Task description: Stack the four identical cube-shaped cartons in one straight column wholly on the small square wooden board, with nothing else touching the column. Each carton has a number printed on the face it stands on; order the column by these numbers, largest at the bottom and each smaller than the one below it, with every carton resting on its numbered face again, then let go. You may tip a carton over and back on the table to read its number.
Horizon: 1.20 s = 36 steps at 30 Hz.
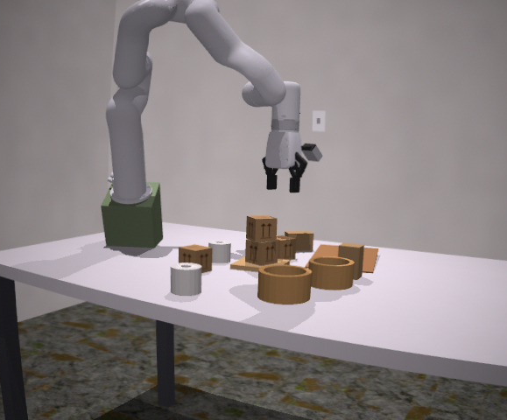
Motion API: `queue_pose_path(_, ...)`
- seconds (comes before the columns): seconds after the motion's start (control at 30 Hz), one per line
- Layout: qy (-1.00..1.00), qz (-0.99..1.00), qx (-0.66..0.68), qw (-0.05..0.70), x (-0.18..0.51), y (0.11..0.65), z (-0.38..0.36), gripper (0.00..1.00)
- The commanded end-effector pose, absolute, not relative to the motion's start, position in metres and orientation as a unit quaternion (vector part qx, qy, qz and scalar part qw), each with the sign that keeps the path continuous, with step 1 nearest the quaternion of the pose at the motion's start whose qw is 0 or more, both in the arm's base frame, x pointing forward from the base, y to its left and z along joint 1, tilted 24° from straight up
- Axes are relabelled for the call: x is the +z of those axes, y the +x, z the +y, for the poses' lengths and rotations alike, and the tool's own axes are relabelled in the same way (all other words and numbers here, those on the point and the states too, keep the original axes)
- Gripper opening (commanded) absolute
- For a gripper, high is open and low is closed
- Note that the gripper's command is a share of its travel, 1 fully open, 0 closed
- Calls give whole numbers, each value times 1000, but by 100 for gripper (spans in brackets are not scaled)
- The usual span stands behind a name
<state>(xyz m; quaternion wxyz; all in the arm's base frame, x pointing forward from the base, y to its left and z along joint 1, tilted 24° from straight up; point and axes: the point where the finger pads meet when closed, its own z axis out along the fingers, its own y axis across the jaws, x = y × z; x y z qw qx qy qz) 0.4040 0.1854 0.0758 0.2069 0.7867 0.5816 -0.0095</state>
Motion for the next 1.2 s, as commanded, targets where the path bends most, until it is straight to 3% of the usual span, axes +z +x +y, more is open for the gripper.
queue_pose_path(0.0,787,582,-7,207,76,405,186,100)
queue_pose_path(1.17,787,581,-7,208,55,411,179,100)
